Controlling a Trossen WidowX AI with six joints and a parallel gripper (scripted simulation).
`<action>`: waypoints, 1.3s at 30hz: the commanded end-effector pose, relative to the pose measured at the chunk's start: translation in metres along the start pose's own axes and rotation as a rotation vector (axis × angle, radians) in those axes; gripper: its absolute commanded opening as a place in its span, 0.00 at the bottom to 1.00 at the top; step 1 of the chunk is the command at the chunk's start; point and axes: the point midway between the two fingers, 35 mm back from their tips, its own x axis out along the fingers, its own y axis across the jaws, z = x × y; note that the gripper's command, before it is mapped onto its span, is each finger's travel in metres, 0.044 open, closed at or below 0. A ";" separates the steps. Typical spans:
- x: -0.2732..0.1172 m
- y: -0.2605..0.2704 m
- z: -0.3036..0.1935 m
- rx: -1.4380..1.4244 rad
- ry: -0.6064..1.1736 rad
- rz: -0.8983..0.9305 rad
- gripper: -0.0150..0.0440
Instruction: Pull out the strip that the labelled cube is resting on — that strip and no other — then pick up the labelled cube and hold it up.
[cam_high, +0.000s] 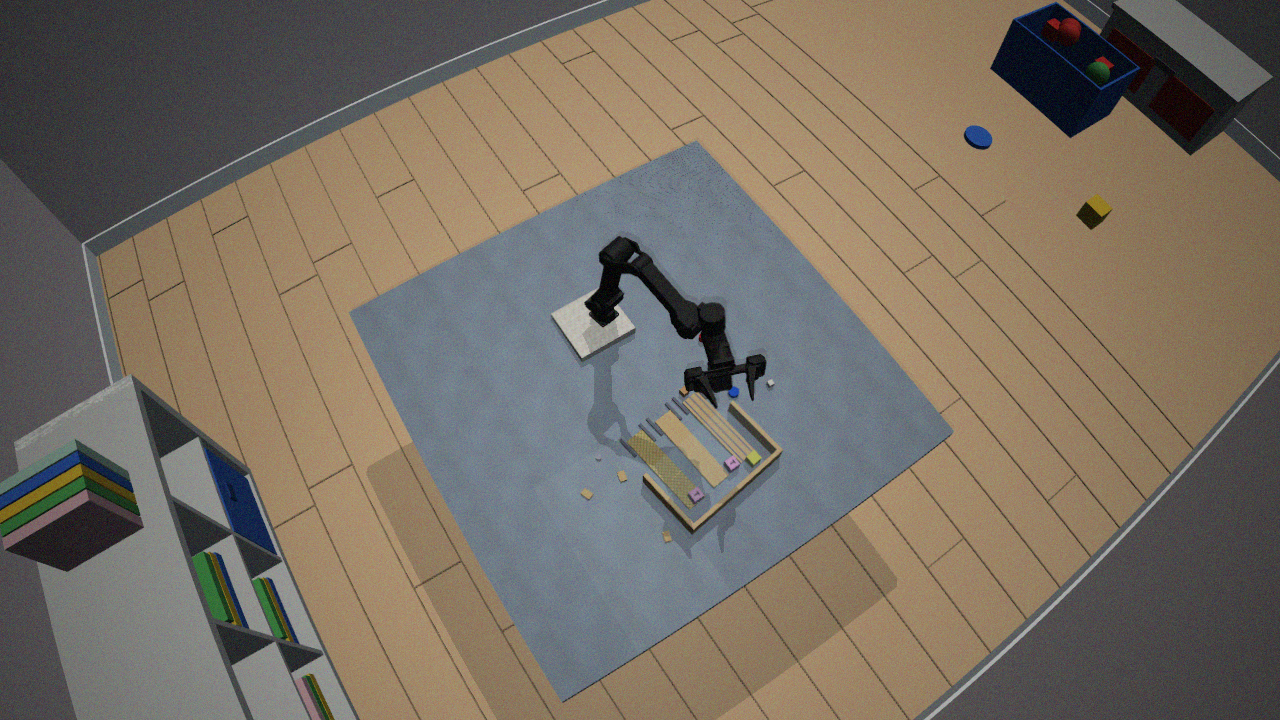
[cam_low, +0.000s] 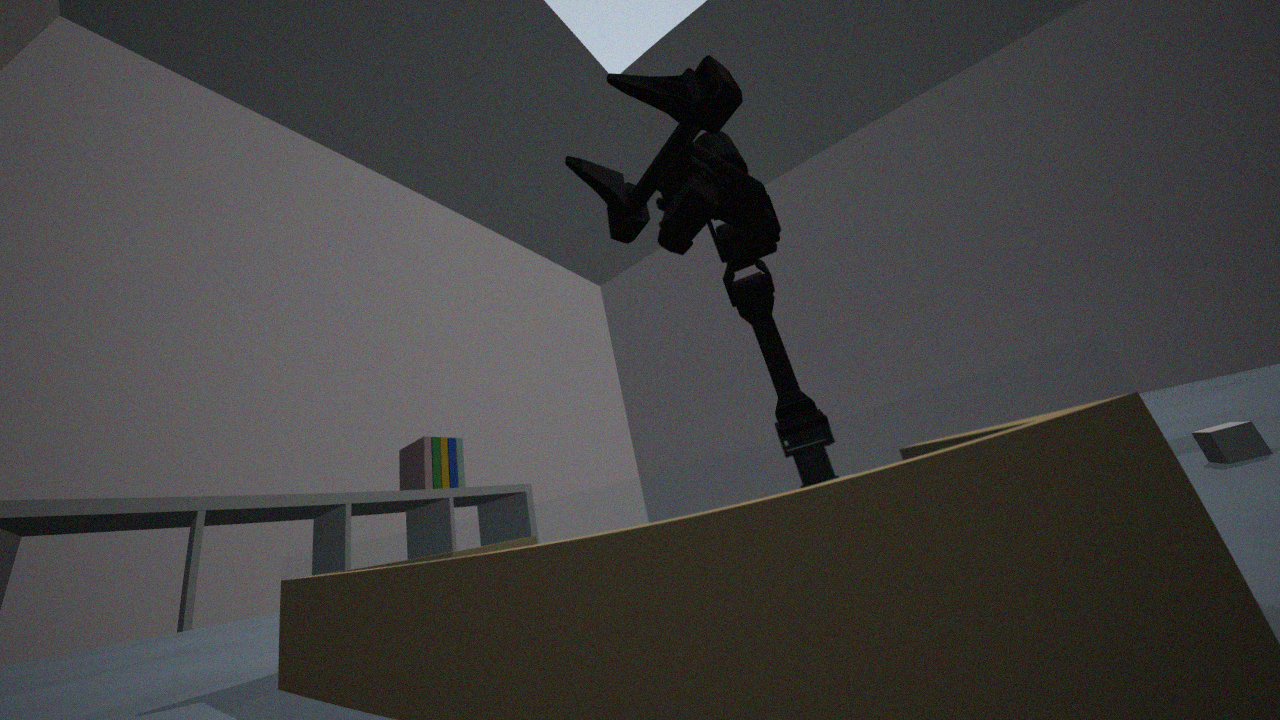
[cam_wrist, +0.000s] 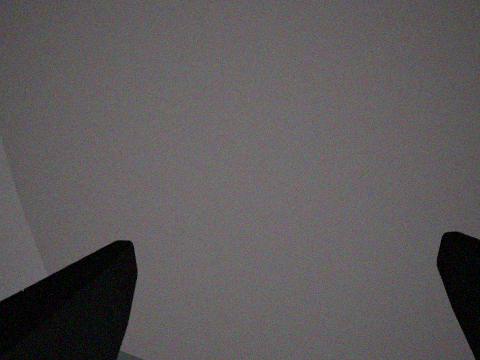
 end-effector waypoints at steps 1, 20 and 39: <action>0.000 0.001 0.000 -0.019 -0.003 -0.002 0.93; -0.086 0.075 0.058 -1.985 -0.096 -0.544 0.93; -0.163 0.112 0.108 -2.843 0.320 -1.063 0.93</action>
